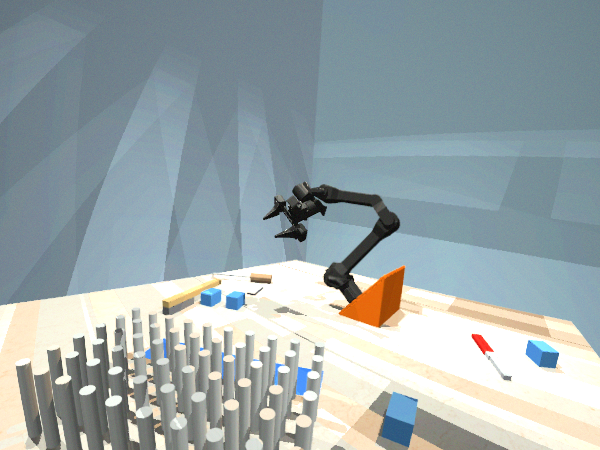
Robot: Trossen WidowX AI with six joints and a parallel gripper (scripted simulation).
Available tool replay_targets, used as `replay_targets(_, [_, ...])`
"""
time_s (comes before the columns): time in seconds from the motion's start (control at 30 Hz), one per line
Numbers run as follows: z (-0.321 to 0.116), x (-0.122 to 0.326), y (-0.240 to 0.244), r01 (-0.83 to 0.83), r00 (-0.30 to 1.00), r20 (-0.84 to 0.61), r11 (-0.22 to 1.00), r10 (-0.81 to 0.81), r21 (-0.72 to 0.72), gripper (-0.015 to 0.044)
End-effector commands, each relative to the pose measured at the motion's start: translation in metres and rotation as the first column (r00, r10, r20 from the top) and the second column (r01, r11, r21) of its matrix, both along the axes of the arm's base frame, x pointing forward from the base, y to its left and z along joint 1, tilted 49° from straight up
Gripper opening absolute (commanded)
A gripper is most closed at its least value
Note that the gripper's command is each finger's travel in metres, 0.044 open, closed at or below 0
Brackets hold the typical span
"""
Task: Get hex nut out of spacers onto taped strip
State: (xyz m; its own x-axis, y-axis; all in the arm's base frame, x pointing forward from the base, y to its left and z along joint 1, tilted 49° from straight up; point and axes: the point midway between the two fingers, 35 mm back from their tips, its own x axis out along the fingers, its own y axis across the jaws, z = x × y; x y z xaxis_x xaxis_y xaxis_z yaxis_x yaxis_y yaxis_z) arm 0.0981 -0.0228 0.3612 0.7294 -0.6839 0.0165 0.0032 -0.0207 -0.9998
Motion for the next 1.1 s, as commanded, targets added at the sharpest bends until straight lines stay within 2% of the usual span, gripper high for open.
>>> replay_targets(0.0, [0.000, 0.000, -0.001, -0.002, 1.000, 0.002, 1.000, 0.002, 0.004, 0.0426])
replay_targets(0.1, [0.003, 0.001, -0.016, -0.028, 0.999, 0.025, 0.998, 0.026, 0.062, 0.0440])
replay_targets(0.33, [-0.003, 0.037, -0.084, -0.143, 0.987, 0.115, 0.933, 0.110, 0.331, 0.0440])
replay_targets(0.6, [-0.044, 0.136, -0.127, -0.223, 0.970, 0.218, 0.763, 0.110, 0.606, 0.0440])
replay_targets(0.8, [-0.099, 0.220, -0.104, -0.243, 0.966, 0.244, 0.614, 0.083, 0.751, 0.0440])
replay_targets(0.93, [-0.143, 0.265, -0.064, -0.243, 0.967, 0.247, 0.521, 0.062, 0.819, 0.0440])
replay_targets(1.07, [-0.186, 0.291, -0.016, -0.241, 0.967, 0.251, 0.433, 0.036, 0.868, 0.0440])
